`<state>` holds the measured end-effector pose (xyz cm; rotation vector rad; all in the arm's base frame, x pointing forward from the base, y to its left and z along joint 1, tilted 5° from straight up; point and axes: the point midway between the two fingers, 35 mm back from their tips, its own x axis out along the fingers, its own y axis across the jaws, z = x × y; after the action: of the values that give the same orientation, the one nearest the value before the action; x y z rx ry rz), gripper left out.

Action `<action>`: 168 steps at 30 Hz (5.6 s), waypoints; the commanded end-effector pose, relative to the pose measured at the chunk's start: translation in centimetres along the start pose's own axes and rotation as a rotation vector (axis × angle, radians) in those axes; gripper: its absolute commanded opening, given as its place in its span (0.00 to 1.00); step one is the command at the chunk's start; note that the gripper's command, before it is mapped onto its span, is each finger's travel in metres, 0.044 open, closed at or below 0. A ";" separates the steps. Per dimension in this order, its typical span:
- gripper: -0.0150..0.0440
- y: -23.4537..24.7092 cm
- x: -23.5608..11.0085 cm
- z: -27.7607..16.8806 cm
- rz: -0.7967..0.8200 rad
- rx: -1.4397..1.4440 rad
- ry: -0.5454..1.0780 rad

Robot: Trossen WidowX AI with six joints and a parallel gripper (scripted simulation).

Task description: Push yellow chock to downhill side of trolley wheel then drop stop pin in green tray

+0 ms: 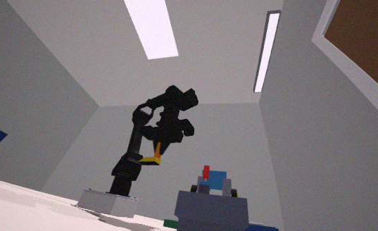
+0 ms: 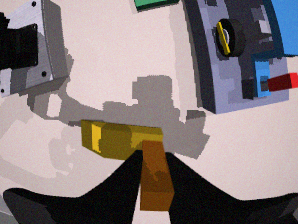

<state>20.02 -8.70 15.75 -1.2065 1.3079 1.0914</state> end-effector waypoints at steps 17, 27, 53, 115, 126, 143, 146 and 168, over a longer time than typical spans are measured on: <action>0.25 -0.1 0.1 2.2 -0.003 -0.251 -0.006; 0.25 -0.4 0.1 5.5 -0.003 -0.267 -0.009; 0.25 -0.5 0.6 14.5 -0.004 -0.268 -0.018; 0.25 -0.3 1.5 27.5 0.017 -1.155 0.031; 0.25 -0.2 1.5 27.6 0.033 -1.541 0.056; 0.25 -0.5 1.6 27.7 0.053 -1.837 0.073; 0.25 -1.5 1.8 28.0 0.052 -1.837 0.073; 0.25 -3.0 5.0 28.4 0.050 -1.837 0.075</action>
<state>25.72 18.99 9.29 -2.3994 -0.0126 2.3683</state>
